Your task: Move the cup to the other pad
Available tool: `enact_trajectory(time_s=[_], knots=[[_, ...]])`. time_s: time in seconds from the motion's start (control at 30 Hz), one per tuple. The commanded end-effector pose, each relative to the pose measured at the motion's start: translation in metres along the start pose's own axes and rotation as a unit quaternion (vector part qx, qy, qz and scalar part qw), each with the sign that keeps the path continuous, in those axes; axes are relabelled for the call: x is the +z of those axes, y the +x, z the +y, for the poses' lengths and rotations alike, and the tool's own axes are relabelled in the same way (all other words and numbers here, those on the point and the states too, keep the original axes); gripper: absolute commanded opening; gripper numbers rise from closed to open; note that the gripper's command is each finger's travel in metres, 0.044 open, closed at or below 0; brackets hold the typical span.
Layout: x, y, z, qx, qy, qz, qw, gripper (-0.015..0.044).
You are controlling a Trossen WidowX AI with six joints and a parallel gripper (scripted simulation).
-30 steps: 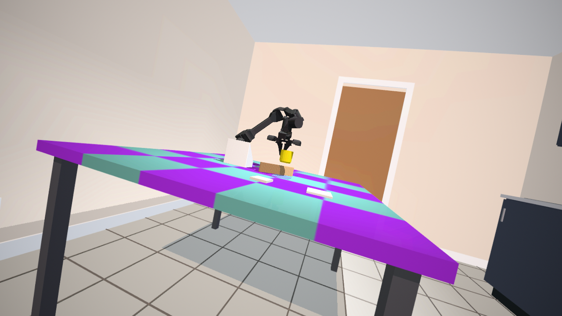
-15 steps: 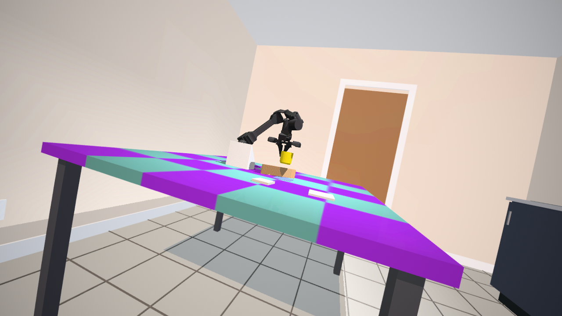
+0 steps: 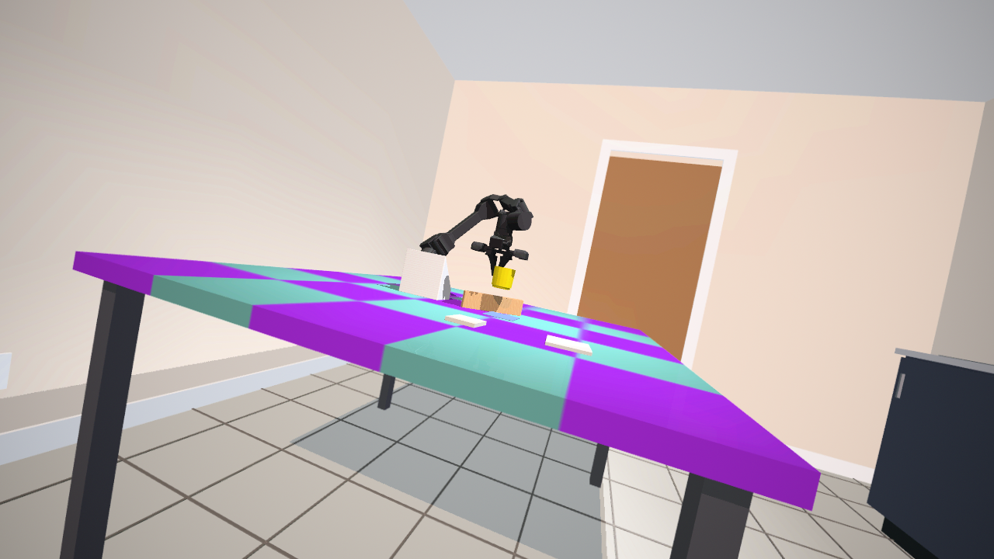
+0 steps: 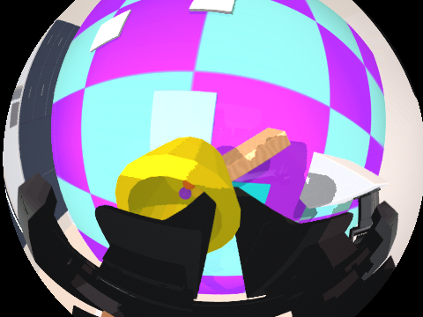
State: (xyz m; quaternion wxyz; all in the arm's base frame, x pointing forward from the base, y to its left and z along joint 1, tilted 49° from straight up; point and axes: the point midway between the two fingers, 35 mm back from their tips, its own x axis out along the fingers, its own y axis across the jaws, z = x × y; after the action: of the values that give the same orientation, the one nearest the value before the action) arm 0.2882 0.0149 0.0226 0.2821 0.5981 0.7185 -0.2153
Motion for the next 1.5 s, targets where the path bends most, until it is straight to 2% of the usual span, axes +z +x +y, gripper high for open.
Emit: enact_trajectory(time_s=[0.0,1.47], knots=[[-0.006,0.0,-0.005,0.0,0.003,0.002,1.0,0.0],[-0.068,-0.002,-0.055,-0.001,0.005,0.004,1.0,0.0]])
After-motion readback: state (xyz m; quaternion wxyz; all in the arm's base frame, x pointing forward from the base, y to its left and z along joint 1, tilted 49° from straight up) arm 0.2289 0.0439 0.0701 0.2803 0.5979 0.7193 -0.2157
